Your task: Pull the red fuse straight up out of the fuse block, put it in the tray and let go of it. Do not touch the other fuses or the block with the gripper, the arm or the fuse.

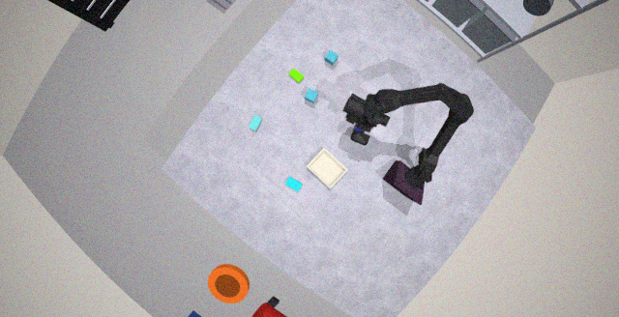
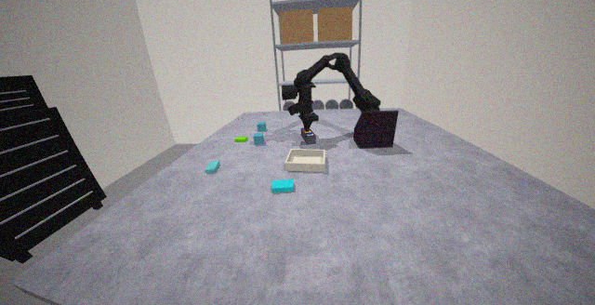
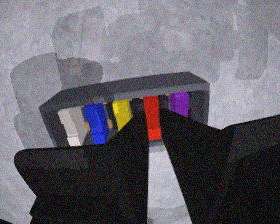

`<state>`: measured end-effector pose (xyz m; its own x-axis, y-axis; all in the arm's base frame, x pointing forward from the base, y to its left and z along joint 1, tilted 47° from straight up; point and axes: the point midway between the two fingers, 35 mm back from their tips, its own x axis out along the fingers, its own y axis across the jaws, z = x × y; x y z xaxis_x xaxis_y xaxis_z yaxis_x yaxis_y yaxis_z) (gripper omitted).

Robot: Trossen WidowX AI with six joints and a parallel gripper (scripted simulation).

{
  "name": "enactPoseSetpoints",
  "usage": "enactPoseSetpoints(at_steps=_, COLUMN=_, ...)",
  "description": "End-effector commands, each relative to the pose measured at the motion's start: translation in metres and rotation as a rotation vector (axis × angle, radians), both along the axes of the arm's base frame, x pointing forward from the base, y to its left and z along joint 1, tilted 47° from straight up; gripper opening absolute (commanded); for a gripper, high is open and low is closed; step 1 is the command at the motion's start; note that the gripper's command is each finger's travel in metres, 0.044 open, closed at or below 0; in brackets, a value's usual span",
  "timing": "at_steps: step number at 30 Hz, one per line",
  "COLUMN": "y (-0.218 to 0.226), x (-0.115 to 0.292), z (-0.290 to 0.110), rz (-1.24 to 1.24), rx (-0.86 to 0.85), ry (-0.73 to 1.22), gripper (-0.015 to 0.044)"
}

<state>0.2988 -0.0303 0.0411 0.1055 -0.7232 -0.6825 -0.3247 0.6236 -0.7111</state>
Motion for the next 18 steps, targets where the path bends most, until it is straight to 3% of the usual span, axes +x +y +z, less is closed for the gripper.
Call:
enactPoseSetpoints(at_steps=1, y=0.0013, x=0.0001, z=0.0013, rz=-0.001, rx=0.001, ry=-0.002, gripper=0.0)
enactPoseSetpoints(at_steps=18, y=0.0074, x=-0.0006, z=0.0067, rz=-0.001, rx=0.0, ry=0.0, gripper=0.0)
